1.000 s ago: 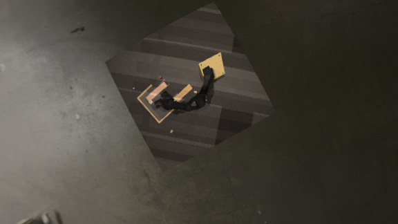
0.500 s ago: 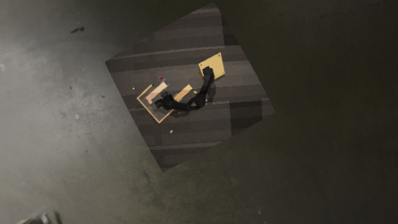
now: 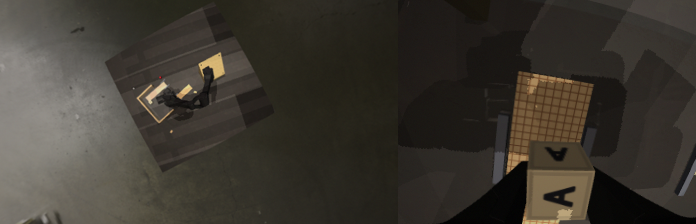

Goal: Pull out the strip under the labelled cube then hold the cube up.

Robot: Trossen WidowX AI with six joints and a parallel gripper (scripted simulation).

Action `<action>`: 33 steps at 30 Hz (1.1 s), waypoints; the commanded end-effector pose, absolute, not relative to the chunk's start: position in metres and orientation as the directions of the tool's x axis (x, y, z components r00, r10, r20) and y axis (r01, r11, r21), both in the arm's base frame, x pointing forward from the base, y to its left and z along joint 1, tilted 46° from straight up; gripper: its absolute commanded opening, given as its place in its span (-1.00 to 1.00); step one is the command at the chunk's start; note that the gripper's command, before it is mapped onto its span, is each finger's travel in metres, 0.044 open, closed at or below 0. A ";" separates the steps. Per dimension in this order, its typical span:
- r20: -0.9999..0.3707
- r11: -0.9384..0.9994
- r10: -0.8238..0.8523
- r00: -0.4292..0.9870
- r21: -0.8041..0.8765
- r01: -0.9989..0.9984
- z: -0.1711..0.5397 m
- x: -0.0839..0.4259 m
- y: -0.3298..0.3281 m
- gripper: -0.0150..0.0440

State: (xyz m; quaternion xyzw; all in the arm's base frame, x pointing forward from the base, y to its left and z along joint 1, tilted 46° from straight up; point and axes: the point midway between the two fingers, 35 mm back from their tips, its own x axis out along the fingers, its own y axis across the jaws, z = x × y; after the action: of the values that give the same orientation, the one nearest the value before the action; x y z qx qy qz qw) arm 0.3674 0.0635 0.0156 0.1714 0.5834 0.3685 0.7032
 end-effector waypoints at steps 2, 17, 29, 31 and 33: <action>-0.694 0.669 0.719 0.046 0.672 -0.317 0.021 0.347 0.053 -0.49; -0.694 0.669 0.719 0.044 0.673 -0.316 0.016 0.306 0.049 -0.49; -0.695 0.670 0.718 0.044 0.672 -0.315 0.040 0.299 0.023 -0.49; -0.695 0.670 0.718 0.044 0.672 -0.315 0.040 0.299 0.023 -0.49; -0.695 0.670 0.718 0.044 0.672 -0.315 0.040 0.299 0.023 -0.49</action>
State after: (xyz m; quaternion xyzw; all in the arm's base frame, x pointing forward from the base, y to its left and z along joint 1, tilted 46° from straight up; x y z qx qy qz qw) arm 0.2997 0.0241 0.0389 0.1758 0.5847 0.3671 0.7017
